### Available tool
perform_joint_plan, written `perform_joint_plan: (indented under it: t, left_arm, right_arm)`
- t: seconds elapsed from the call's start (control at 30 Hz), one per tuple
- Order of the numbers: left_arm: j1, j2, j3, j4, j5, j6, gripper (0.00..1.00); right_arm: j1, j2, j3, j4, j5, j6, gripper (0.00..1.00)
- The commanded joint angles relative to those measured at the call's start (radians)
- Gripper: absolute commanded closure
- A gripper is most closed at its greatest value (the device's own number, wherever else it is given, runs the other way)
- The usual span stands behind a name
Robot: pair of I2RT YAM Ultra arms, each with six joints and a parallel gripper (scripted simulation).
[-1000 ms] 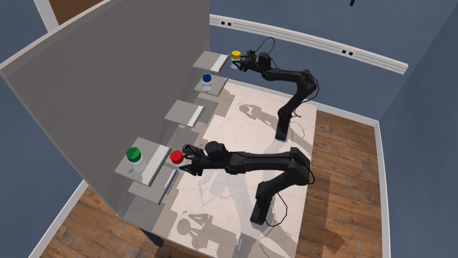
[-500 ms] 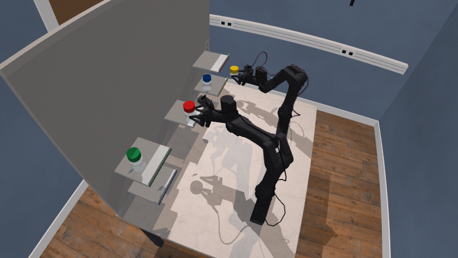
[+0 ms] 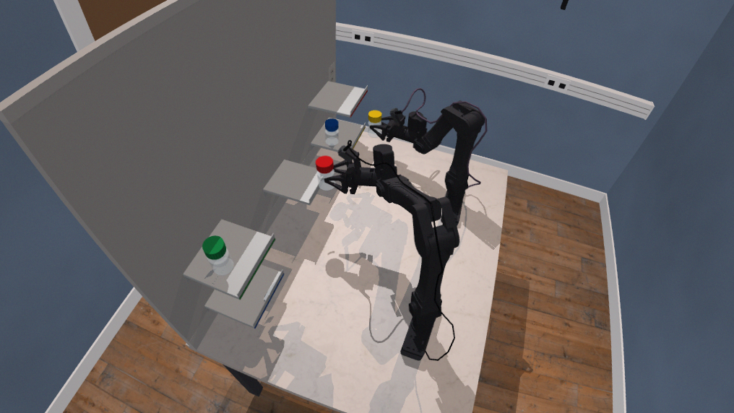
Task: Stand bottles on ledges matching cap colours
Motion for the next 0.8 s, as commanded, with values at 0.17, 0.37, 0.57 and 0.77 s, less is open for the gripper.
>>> perform_joint_plan:
  t: [0.17, 0.37, 0.57, 0.77]
  left_arm:
    - [0.039, -0.089, -0.073, 0.181, 0.213, 0.130, 0.50]
    - [0.084, -0.143, -0.162, 0.245, 0.360, 0.180, 0.50]
    - [0.141, -0.184, -0.230, 0.283, 0.480, 0.209, 0.50]
    - [0.146, -0.173, -0.247, 0.312, 0.475, 0.204, 0.50]
  right_arm:
    - [0.043, 0.057, 0.087, 0.039, 0.044, 0.007, 0.48]
    - [0.053, 0.077, 0.110, 0.039, 0.047, 0.006, 0.48]
    - [0.054, 0.073, 0.114, 0.039, 0.047, 0.006, 0.48]
    - [0.054, 0.074, 0.114, 0.039, 0.047, 0.006, 0.48]
